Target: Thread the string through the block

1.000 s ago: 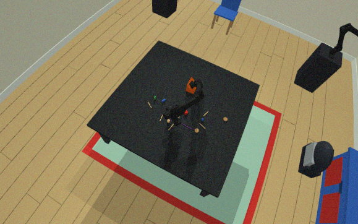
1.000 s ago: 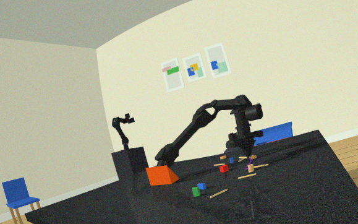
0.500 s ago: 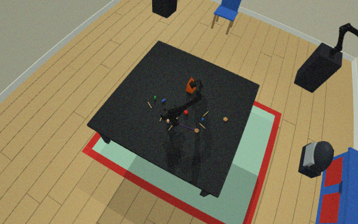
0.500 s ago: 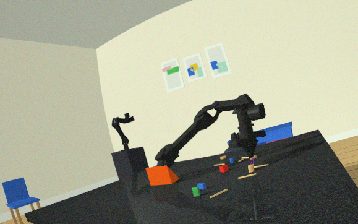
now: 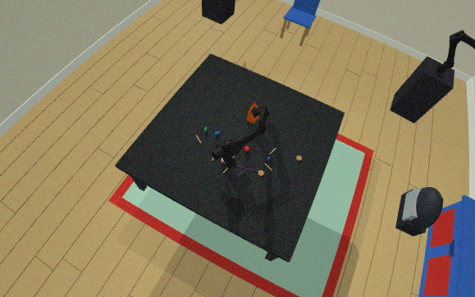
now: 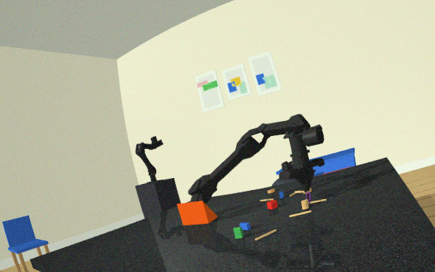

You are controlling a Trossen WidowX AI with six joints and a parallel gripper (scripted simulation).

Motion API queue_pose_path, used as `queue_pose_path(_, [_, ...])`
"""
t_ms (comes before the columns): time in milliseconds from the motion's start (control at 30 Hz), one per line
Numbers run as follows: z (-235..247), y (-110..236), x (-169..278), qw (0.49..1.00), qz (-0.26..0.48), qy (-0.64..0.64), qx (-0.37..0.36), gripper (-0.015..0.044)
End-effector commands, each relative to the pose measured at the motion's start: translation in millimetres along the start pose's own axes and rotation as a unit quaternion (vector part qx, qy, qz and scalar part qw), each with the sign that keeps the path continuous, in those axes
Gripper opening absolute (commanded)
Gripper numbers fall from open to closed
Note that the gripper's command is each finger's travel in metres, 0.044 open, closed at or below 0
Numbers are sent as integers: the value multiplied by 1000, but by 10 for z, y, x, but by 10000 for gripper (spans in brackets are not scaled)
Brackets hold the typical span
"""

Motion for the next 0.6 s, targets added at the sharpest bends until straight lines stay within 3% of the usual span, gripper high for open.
queue_pose_path(0, [39,-22,-5,1000,1,-1,-1,0])
queue_pose_path(567, [150,-176,-51,1000,0,-1,-1,0])
Point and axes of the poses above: the point midway between the two fingers, 35 mm back from their tips, its own y axis back along the fingers, its own z axis across the jaws, x = y × z, the point moved 6 cm from there along y, back along the fingers, and after that the axes turned 1 degree about -y, right-handed, at the moved point
